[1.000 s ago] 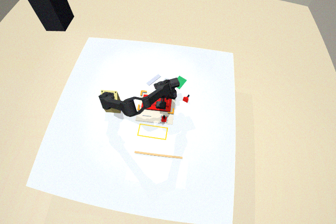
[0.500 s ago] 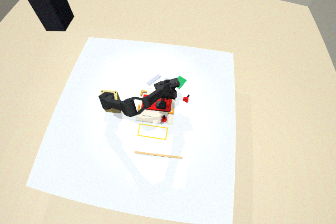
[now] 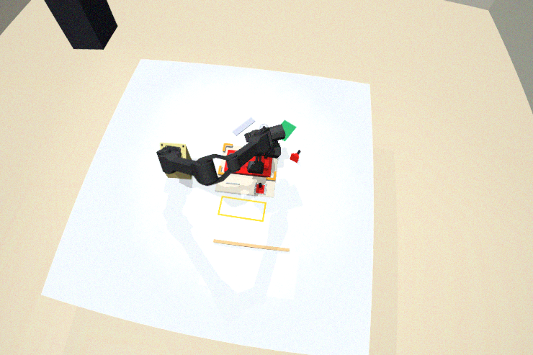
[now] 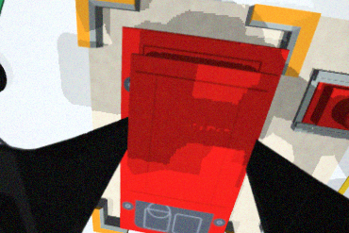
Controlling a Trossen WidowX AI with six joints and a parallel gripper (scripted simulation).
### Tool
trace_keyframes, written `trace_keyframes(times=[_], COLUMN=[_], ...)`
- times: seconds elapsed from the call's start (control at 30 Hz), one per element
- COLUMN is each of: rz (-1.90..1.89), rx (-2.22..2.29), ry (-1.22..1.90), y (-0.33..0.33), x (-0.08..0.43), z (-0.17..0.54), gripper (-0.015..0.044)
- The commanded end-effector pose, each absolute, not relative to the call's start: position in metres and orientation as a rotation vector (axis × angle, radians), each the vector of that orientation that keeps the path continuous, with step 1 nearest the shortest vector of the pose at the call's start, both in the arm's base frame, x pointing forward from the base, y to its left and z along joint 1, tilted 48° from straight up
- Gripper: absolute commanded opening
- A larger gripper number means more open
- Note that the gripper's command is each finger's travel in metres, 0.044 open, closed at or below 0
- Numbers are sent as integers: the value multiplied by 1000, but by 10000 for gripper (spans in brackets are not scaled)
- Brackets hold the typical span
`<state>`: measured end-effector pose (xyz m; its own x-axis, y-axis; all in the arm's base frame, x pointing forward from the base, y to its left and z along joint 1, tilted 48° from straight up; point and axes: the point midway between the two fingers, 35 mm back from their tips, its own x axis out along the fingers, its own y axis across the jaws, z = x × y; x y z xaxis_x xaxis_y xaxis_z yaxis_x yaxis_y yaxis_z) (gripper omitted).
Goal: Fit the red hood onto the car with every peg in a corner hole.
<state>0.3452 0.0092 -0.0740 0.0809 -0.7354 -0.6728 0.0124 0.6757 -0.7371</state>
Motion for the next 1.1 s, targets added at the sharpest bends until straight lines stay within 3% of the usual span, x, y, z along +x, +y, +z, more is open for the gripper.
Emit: trace_keyframes(times=[0.0, 0.53, 1.07], rz=[-623, -624, -624], rx=[-663, -658, -657], ry=[1393, 1392, 1391], y=[7, 6, 5], x=[345, 346, 346], z=[-75, -77, -77], gripper=[0, 0, 420])
